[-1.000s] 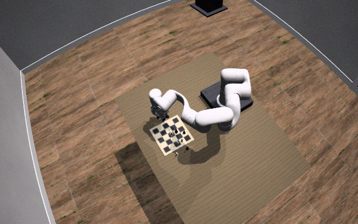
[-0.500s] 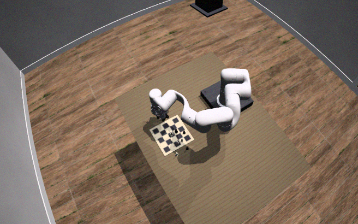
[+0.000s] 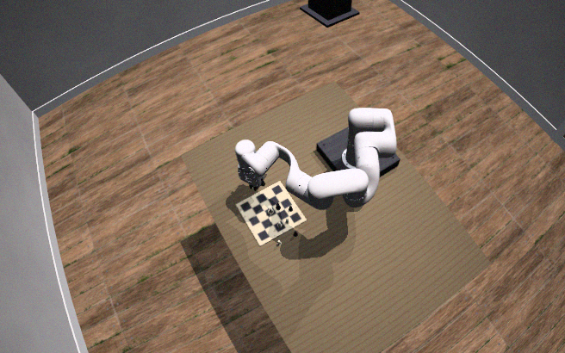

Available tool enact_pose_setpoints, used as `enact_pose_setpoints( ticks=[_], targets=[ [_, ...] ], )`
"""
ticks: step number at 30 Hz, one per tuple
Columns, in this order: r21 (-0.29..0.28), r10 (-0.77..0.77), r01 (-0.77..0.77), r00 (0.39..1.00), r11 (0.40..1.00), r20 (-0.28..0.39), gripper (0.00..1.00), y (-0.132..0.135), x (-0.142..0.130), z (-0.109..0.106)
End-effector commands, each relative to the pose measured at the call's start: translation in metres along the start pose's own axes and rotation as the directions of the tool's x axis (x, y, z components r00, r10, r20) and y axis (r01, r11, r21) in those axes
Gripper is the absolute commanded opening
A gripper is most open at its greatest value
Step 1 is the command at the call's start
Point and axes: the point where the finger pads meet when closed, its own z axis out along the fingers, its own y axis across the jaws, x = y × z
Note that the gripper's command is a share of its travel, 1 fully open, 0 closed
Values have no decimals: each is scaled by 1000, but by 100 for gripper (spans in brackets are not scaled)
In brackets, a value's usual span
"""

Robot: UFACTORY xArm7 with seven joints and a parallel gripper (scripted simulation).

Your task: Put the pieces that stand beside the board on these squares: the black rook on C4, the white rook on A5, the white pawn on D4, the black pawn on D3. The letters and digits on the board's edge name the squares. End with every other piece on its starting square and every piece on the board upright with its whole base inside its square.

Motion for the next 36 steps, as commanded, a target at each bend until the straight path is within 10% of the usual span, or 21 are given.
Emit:
enact_pose_setpoints(
  ticks=[1,36],
  targets=[
    [3,0,0,1000,1000,3,0,-1,-1,-2],
    [3,0,0,1000,1000,3,0,-1,-1,-23]
  ],
)
